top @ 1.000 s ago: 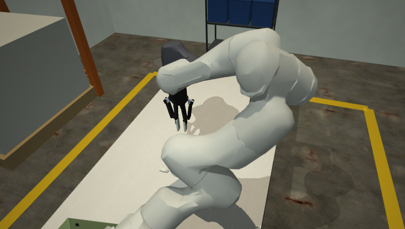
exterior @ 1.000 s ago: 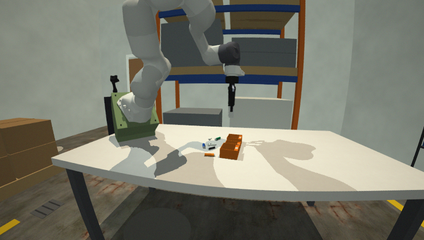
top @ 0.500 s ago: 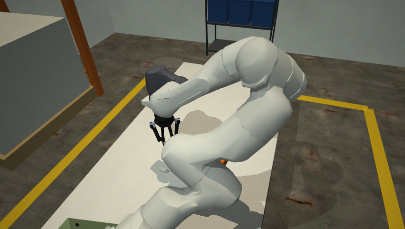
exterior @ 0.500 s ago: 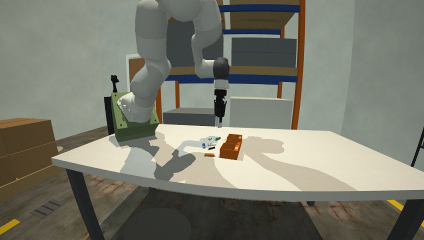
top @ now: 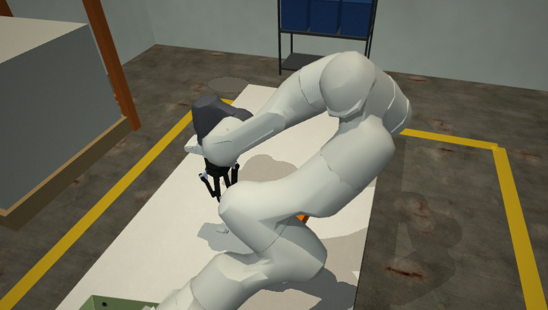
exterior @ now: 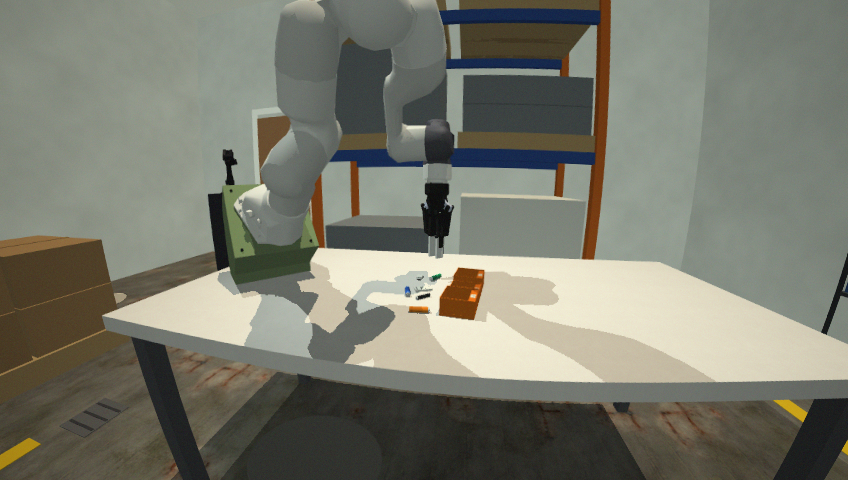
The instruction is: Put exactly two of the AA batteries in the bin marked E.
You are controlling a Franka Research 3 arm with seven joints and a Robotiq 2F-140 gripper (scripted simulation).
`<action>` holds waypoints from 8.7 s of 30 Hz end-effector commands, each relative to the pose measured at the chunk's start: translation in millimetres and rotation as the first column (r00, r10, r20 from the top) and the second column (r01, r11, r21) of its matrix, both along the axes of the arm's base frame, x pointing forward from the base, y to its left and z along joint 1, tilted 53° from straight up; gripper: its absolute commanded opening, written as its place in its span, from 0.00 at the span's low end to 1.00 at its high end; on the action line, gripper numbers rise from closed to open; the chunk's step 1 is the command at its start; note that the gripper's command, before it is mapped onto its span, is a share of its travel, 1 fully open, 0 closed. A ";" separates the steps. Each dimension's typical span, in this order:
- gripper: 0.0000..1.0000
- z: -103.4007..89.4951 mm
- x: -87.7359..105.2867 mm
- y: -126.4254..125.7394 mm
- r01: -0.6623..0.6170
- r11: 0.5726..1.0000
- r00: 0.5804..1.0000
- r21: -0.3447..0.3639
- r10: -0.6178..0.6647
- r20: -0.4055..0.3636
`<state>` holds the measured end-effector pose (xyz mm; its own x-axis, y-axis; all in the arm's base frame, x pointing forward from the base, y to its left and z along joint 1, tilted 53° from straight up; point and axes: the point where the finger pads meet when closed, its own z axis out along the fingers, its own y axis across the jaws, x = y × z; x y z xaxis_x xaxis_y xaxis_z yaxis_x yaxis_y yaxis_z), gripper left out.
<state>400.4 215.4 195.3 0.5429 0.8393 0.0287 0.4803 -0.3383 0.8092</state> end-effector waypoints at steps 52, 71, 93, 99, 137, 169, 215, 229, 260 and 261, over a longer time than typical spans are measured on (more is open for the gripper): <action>0.17 -13.2 16.4 -9.6 -0.115 0.989 0.991 -0.092 0.108 -0.082; 0.17 -38.6 48.2 -25.1 -0.115 0.989 0.991 -0.092 0.108 -0.082; 0.05 -43.0 51.5 -29.7 -0.115 0.989 0.991 -0.092 0.108 -0.082; 0.05 -43.0 51.5 -29.7 -0.115 0.989 0.991 -0.092 0.108 -0.082; 0.05 -43.0 51.5 -29.7 -0.115 0.989 0.991 -0.092 0.108 -0.082; 0.05 -21.0 26.2 -14.8 -0.115 0.989 0.991 -0.092 0.108 -0.082; 0.05 -7.0 10.1 -5.3 -0.115 0.989 0.991 -0.092 0.108 -0.082; 0.05 -7.0 10.1 -5.3 -0.115 0.989 0.991 -0.092 0.108 -0.082; 0.05 -7.0 10.1 -5.3 -0.115 0.989 0.991 -0.092 0.108 -0.082; 0.05 -7.0 10.1 -5.3 -0.115 0.989 0.991 -0.092 0.108 -0.082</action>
<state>411.0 210.9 187.4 0.4428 0.8921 -0.0901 0.5729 -0.2041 0.7938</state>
